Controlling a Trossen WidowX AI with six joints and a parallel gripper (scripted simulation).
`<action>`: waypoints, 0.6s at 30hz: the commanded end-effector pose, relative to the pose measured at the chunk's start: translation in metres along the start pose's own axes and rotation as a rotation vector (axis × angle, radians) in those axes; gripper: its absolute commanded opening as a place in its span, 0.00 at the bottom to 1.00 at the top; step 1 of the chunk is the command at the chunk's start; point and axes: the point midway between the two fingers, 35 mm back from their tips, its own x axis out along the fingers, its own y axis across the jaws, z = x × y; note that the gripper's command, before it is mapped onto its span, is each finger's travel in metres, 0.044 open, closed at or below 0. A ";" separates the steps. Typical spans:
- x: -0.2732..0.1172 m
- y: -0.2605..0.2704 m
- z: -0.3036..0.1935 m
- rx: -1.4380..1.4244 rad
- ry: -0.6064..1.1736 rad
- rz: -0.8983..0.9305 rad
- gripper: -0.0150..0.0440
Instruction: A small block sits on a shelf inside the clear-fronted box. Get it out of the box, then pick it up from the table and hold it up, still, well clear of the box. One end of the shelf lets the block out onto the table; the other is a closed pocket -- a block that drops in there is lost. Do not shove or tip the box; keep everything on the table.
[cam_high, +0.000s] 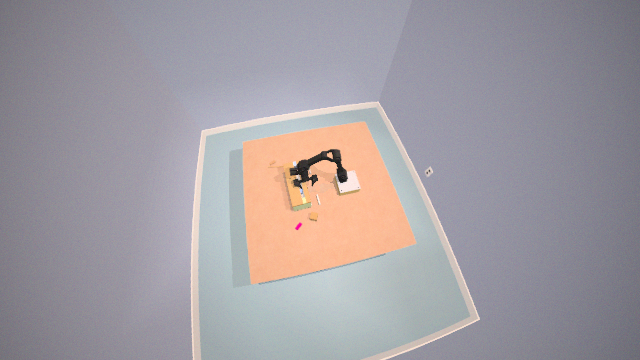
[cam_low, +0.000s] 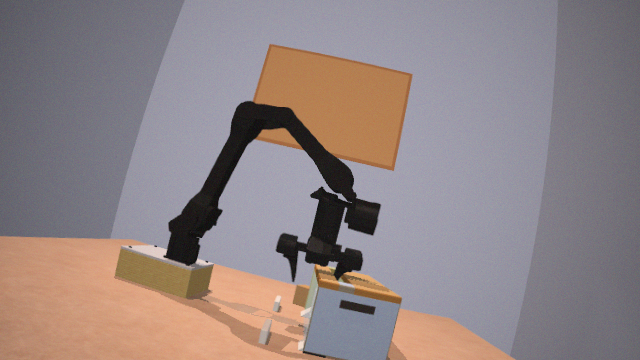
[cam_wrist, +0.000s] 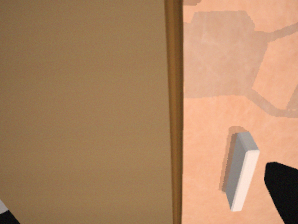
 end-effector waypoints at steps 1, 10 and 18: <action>0.000 0.000 -0.001 0.000 0.006 0.001 0.93; -0.002 0.000 0.007 0.000 0.005 0.001 0.93; -0.001 0.000 0.001 0.000 0.005 0.001 0.93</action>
